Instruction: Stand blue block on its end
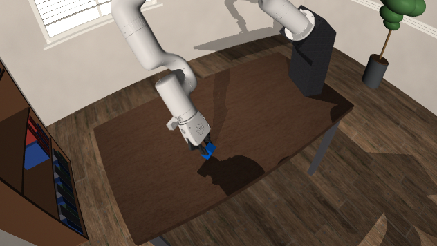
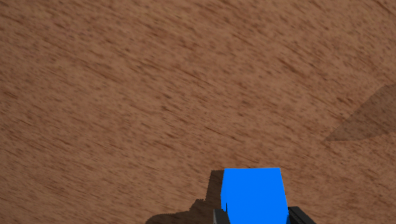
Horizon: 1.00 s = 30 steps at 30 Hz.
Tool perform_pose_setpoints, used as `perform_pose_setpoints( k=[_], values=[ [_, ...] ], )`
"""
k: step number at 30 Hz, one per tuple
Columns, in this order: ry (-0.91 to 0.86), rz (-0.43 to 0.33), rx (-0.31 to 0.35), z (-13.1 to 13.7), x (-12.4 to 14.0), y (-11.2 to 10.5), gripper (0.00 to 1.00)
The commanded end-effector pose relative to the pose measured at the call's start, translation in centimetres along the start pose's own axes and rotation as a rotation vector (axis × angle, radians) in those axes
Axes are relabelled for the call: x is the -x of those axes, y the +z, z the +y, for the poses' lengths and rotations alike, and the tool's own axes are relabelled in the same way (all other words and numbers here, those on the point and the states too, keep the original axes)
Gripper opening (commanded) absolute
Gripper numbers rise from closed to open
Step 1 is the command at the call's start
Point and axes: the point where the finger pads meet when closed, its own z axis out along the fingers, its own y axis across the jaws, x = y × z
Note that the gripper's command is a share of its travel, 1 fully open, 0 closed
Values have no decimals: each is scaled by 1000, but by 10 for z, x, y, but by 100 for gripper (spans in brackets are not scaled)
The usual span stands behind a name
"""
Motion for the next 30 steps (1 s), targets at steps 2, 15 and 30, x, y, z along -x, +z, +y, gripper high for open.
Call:
perform_pose_setpoints(
  k=[2, 15, 30],
  values=[
    [-2, -100, -11, -3, -4, -1, 34],
    [-2, -166, -15, -4, -4, 1, 34],
    [-3, -292, -11, -3, -7, 0, 34]
  ],
)
